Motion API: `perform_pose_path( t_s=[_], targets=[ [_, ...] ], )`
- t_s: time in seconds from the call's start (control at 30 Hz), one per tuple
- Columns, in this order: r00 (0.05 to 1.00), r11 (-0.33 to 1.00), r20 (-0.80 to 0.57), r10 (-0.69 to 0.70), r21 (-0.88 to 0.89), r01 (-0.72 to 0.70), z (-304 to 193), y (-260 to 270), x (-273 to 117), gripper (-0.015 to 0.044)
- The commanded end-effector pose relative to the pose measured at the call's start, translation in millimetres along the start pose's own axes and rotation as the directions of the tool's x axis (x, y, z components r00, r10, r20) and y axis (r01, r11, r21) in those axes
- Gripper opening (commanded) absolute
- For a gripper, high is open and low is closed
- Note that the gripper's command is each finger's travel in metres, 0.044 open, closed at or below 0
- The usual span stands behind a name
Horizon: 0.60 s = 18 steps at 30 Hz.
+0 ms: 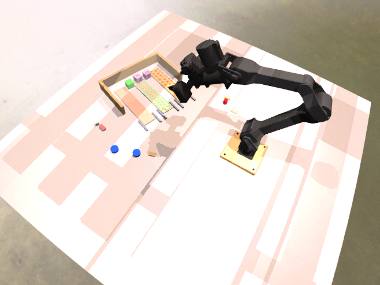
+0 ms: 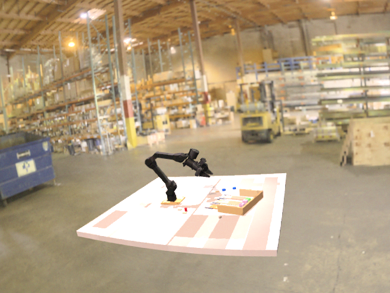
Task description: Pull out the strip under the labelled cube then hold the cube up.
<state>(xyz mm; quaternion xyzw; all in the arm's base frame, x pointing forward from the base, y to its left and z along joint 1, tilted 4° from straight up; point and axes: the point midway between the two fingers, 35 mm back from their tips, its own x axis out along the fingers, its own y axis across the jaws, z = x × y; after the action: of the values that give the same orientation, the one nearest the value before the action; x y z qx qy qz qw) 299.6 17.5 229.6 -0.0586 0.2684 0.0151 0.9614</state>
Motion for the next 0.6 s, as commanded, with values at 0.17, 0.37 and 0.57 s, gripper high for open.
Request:
perform_pose_path(
  t_s=[0.17,0.37,0.57],
  targets=[
    [0.997,0.991,-0.004,-0.082,0.106,0.082,2,-24,4,0.0400],
    [0.997,0.991,-0.004,-0.082,0.106,0.082,2,-24,4,0.0400],
    [0.991,0.988,-0.113,-0.065,0.131,0.080,3,-23,18,0.0295]
  ],
)
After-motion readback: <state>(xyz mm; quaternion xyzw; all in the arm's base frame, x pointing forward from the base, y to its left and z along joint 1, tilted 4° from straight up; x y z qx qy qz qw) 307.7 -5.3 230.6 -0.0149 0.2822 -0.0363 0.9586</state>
